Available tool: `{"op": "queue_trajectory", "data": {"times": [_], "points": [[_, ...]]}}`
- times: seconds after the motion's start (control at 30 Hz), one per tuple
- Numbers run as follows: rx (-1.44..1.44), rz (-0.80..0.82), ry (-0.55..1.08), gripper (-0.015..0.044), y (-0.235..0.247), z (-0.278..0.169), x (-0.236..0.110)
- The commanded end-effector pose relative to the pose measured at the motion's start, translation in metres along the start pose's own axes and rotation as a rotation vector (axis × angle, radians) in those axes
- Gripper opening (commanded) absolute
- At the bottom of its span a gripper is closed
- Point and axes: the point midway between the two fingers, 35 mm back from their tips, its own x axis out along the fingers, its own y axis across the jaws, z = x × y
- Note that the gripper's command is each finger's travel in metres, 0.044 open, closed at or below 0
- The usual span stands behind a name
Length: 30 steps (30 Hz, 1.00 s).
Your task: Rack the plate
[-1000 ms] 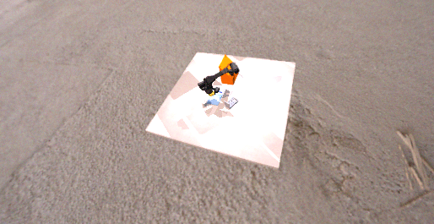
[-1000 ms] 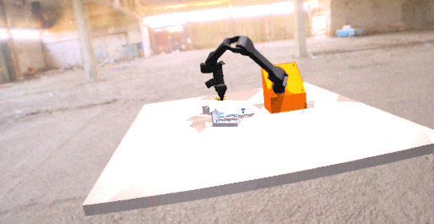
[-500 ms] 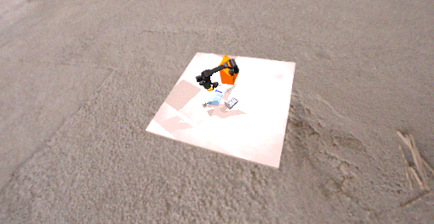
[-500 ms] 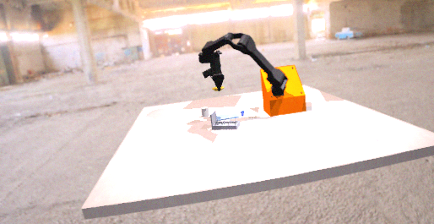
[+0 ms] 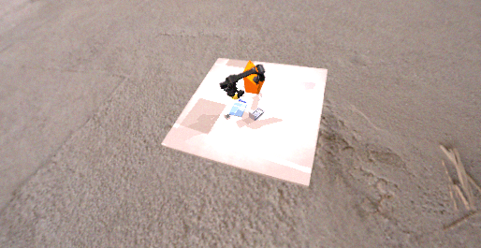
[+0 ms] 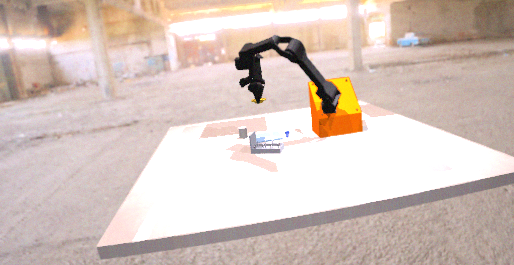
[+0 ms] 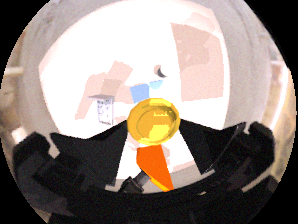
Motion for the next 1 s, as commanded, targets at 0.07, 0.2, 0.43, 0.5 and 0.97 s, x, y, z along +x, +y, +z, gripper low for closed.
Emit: {"op": "queue_trajectory", "data": {"times": [0.07,0.2,0.43,0.5,0.97], "points": [[0.206,0.001,-0.006,0.0,0.031,-0.009,-0.006],[0.344,0.001,-0.006,0.0,0.049,-0.016,-0.008],[0.587,0.001,-0.006,0.0,0.079,-0.031,-0.01],[0.657,0.002,-0.005,0.0,0.087,-0.035,-0.01],[1.141,0.005,0.0,0.0,0.139,-0.073,-0.007]]}}
